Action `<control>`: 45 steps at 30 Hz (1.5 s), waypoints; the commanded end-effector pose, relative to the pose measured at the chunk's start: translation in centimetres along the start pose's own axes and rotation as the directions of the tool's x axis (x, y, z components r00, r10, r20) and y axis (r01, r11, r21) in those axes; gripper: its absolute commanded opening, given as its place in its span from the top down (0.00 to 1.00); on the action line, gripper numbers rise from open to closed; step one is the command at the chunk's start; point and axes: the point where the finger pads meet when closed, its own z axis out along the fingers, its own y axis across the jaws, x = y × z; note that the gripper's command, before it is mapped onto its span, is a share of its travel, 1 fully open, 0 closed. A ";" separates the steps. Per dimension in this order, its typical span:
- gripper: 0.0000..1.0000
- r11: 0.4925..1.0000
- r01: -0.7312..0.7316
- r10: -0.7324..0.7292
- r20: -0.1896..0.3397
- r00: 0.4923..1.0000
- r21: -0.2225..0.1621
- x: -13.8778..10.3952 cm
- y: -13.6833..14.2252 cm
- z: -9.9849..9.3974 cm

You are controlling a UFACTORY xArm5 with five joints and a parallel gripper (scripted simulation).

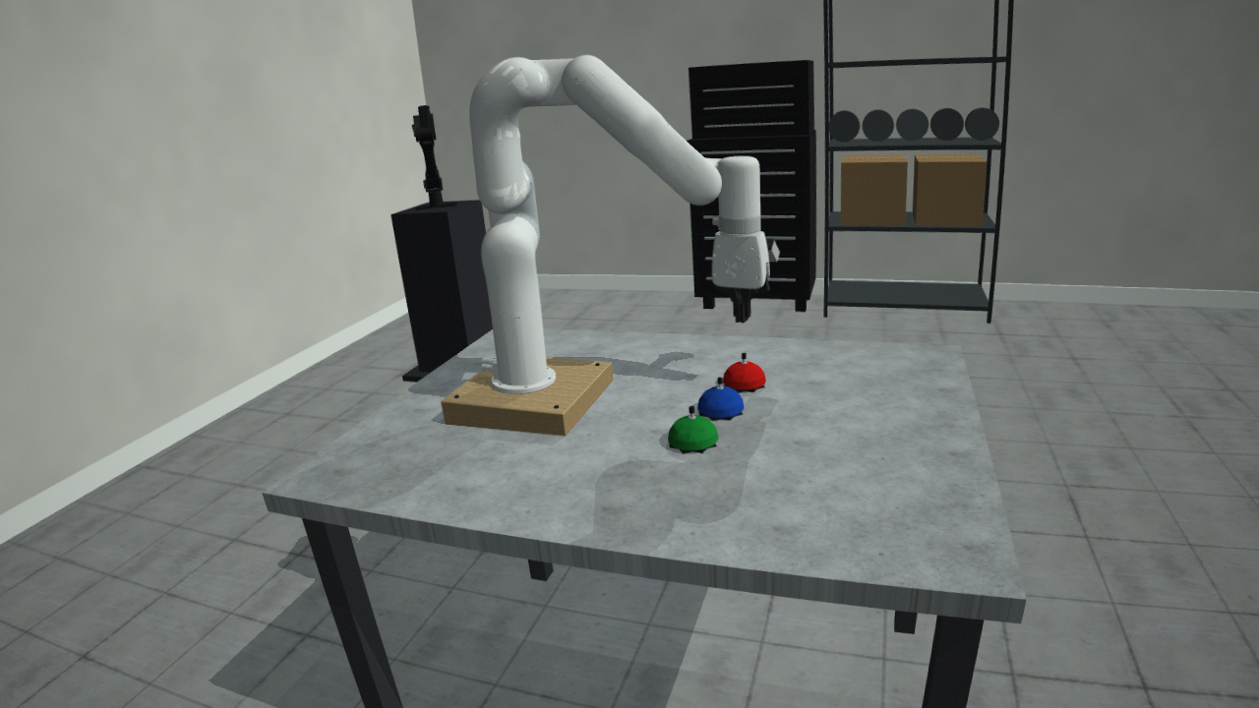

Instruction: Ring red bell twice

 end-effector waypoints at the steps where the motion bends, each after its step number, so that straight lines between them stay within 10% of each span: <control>1: 1.00 1.000 0.000 0.000 -0.002 1.000 -0.003 0.1 0.1 -0.1; 45: 1.00 1.000 0.000 0.000 -0.002 1.000 -0.003 0.1 0.1 0.4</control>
